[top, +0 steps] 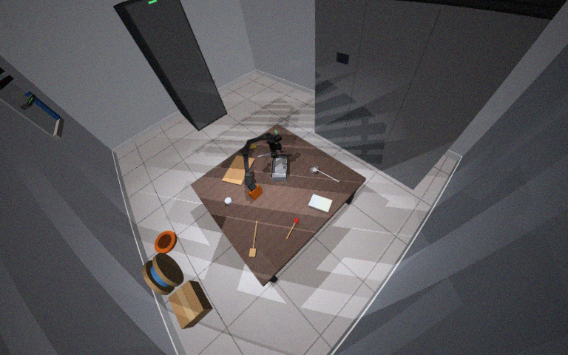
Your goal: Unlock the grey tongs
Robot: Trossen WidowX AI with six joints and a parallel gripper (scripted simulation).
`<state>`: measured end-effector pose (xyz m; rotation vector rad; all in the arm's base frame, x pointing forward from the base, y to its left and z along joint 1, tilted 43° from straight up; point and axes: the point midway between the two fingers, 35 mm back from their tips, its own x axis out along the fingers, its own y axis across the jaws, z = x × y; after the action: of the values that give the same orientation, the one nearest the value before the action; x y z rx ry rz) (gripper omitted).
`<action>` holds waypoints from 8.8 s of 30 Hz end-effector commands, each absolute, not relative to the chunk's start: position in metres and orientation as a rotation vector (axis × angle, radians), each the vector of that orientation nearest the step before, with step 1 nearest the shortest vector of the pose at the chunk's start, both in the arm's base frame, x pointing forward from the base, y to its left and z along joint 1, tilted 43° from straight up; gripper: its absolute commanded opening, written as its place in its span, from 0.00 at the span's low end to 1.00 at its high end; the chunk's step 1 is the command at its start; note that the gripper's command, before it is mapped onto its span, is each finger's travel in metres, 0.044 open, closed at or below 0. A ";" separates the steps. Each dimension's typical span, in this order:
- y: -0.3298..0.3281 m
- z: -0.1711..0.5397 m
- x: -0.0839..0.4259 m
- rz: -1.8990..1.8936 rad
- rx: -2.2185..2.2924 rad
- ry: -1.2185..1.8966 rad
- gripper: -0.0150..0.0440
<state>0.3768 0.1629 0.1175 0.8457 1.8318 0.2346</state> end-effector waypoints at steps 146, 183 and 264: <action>0.224 0.374 0.059 0.805 0.672 0.288 0.00; 0.273 0.371 0.063 0.977 0.264 0.473 0.00; 0.303 0.322 0.067 1.142 0.082 1.365 0.00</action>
<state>0.0671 0.3004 0.3259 0.0817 1.3631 1.1474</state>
